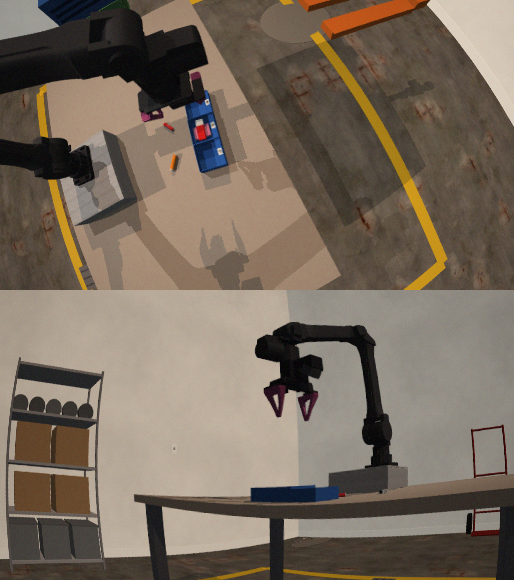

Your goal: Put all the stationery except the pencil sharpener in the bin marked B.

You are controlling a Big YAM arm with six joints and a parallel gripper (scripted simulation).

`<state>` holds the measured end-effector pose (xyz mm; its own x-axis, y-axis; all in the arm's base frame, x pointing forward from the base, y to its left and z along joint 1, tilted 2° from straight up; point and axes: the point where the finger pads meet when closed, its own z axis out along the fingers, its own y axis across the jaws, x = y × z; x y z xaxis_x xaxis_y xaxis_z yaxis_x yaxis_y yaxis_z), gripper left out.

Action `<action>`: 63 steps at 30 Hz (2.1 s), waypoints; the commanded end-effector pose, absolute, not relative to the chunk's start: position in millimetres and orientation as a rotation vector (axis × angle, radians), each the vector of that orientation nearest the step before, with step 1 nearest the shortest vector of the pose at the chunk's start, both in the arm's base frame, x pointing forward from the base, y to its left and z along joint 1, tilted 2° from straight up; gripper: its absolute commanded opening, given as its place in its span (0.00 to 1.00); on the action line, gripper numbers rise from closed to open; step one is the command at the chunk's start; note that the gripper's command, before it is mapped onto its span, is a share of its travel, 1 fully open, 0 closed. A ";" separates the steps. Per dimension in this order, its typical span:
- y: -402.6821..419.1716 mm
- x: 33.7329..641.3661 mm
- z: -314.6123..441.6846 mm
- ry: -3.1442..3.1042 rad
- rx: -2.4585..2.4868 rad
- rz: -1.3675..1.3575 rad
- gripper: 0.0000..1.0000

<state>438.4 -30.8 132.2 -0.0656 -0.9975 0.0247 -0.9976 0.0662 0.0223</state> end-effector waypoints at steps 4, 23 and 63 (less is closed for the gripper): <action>-29.5 452.4 149.4 -2.297 2.146 0.052 1.00; -29.4 452.8 149.4 -2.297 2.146 0.052 1.00; -29.2 452.5 148.8 -2.297 2.146 0.052 1.00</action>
